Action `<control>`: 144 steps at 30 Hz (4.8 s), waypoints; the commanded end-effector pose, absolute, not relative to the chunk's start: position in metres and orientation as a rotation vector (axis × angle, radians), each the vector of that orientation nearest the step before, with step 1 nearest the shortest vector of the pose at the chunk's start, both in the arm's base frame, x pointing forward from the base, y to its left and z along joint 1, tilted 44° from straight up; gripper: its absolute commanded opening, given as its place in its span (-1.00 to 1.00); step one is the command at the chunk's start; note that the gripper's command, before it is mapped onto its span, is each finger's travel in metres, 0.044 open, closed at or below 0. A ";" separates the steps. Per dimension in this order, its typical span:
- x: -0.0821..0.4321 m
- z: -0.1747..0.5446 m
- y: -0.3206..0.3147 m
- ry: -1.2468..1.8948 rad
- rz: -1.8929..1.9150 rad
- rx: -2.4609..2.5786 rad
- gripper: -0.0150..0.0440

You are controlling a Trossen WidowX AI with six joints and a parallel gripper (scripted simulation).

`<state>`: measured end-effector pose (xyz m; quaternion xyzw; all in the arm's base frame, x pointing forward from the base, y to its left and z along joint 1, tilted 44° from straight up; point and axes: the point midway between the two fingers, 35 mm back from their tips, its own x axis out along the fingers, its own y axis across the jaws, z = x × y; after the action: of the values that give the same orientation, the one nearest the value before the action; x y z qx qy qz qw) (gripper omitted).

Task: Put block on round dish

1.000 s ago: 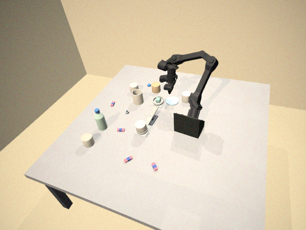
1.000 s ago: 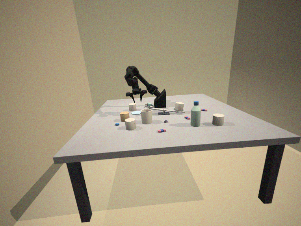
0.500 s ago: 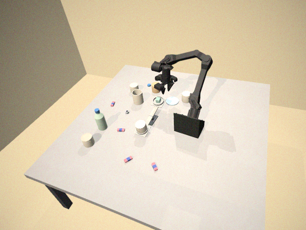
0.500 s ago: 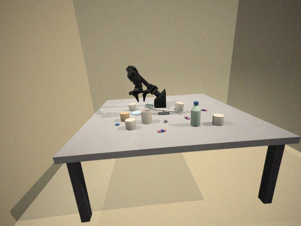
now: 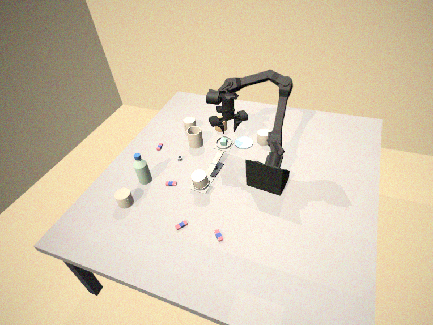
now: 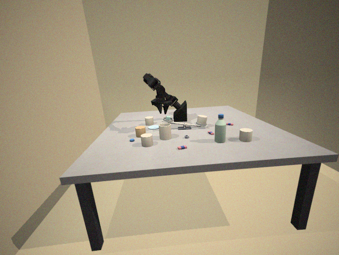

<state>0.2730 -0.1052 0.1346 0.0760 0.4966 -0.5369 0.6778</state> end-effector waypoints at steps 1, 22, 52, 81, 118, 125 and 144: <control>0.279 0.131 -0.097 1.023 -1.295 0.270 0.39; 0.292 0.116 -0.072 0.701 -1.547 0.578 0.39; 0.287 0.079 -0.107 0.699 -1.548 0.577 0.39; 0.296 0.117 -0.069 0.707 -1.544 0.582 -0.49; 0.217 0.159 -0.189 0.696 -1.550 0.571 -0.49; 0.216 0.148 -0.200 0.696 -1.550 0.572 -0.49; 0.212 0.122 -0.225 0.694 -1.551 0.569 -0.49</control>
<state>0.2130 -0.2223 0.1274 0.2484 0.2986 -0.6764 0.6258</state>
